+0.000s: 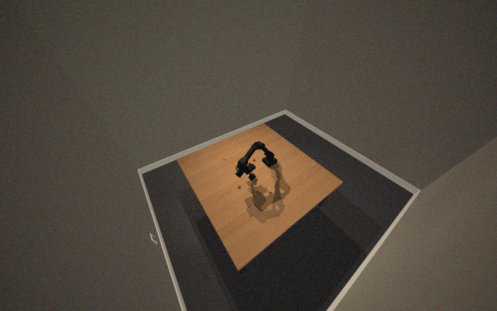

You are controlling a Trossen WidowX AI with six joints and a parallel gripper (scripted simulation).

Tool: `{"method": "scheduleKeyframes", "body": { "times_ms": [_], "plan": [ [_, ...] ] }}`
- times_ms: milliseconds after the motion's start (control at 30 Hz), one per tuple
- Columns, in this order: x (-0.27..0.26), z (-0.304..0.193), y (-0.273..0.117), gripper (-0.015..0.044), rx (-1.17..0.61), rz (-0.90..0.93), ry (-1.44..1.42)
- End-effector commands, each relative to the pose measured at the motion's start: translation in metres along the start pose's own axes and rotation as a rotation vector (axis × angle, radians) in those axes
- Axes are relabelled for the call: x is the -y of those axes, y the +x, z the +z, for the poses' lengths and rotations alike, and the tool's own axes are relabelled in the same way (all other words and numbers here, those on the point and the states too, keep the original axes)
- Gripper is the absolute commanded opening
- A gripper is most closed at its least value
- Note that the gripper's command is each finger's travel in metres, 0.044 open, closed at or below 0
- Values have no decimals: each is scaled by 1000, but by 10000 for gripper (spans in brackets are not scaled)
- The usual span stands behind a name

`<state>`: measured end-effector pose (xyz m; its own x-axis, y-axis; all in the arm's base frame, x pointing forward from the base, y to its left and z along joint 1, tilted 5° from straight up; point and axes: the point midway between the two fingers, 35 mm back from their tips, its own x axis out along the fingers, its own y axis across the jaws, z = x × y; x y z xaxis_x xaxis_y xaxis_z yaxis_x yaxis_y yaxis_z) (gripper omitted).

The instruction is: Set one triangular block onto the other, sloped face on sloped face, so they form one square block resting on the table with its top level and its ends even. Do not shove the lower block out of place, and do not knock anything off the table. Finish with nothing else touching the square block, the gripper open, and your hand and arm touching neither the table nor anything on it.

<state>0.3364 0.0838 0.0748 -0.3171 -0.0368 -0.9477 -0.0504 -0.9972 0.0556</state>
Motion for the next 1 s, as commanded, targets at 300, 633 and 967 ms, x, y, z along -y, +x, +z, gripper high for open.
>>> {"method": "scheduleKeyframes", "body": {
  "times_ms": [300,633,967],
  "plan": [
    [1,-1,23,440,19,2,-4],
    [1,-1,39,440,31,5,-3],
    [1,0,56,440,42,8,-2]
  ]
}}
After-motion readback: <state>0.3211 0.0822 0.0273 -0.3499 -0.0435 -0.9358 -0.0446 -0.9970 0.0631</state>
